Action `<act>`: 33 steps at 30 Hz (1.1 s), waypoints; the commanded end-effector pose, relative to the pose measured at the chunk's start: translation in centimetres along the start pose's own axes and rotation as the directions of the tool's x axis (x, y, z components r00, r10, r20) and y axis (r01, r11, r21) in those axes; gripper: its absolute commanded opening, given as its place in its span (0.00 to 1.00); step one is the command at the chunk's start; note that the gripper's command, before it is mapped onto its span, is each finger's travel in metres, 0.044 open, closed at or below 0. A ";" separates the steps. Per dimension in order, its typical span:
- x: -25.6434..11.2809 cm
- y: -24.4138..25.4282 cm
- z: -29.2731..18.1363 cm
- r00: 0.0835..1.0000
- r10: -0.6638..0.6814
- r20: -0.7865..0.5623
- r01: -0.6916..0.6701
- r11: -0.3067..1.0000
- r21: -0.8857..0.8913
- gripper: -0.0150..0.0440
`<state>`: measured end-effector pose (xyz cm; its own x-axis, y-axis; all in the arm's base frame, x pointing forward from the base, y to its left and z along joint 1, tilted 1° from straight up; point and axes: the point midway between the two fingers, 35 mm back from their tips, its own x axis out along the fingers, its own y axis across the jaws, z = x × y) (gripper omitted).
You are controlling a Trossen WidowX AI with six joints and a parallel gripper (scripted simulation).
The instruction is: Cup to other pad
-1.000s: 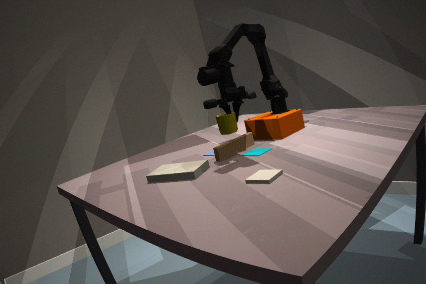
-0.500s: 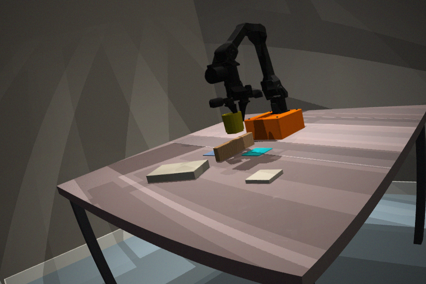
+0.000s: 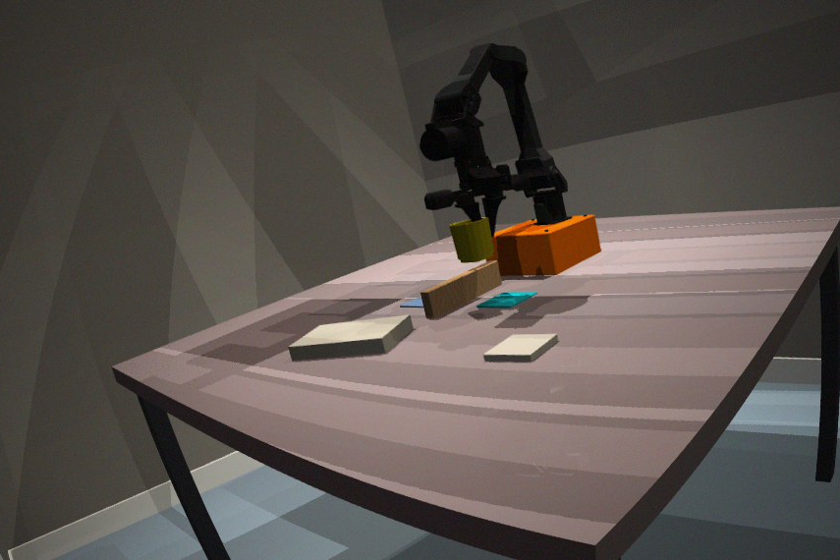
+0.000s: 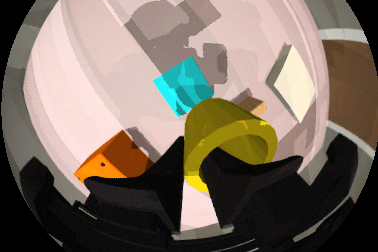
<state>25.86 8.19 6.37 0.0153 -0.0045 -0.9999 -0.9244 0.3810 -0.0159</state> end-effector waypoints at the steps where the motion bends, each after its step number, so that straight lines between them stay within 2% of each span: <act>1: 0.0 0.5 0.6 1.000 0.006 0.000 -0.006 1.000 0.005 0.25; 21: -0.1 2.8 3.4 1.000 0.008 0.002 -0.008 1.000 0.005 0.25; 33: 1.7 2.8 3.5 1.000 0.008 0.002 -0.008 1.000 0.005 0.25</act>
<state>24.83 12.51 5.44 0.0218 0.0050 -0.9997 -0.9248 0.3801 -0.0183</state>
